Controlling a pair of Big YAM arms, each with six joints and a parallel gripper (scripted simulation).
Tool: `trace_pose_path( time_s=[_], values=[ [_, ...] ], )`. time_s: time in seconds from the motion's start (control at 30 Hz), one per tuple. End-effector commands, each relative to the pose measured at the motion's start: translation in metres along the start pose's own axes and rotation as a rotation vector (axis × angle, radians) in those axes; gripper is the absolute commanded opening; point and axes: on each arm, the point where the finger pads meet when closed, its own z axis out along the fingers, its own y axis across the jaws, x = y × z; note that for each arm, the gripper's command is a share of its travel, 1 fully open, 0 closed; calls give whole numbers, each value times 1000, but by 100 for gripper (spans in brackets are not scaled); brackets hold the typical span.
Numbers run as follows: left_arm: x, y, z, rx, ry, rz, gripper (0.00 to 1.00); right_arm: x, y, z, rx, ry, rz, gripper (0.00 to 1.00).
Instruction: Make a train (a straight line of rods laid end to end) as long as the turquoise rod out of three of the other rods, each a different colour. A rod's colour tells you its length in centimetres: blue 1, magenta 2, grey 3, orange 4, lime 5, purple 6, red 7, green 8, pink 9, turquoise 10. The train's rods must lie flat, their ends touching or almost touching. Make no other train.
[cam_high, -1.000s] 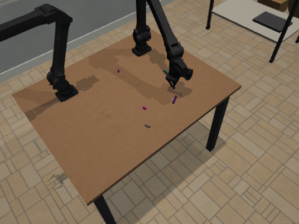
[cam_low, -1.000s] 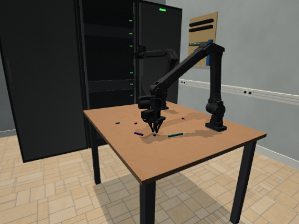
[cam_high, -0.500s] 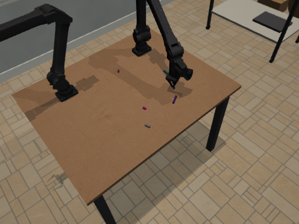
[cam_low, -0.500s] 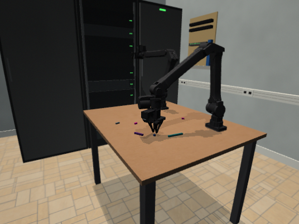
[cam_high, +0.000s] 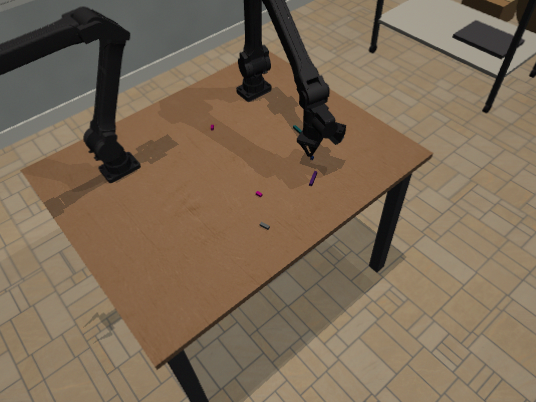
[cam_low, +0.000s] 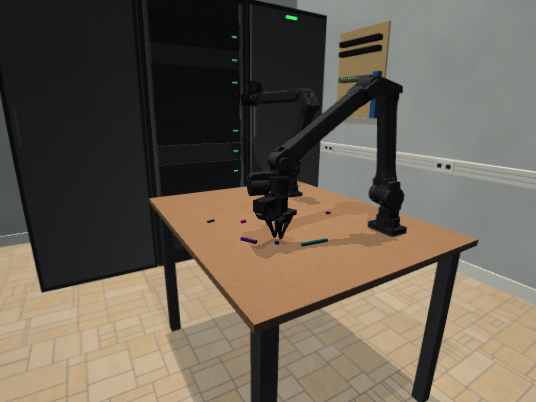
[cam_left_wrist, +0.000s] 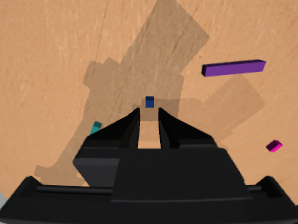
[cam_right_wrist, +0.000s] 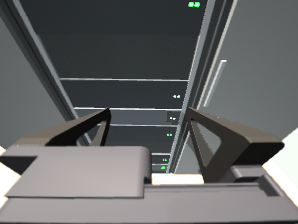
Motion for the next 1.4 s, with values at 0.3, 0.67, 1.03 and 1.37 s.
trace_pose_path(
  time_s=[0.3,0.67,1.03,1.37],
  values=[
    [1,-4,11,-4,7,0,23,-12,-9,-4,19,-35,12,100],
    [1,-4,24,-2,4,0,23,-12,-9,-4,19,-35,12,100],
    [2,-3,28,-5,8,0,23,-12,-9,-4,19,-35,12,100],
    [2,-3,28,-5,8,0,23,-12,-9,-4,19,-35,12,100]
  ],
)
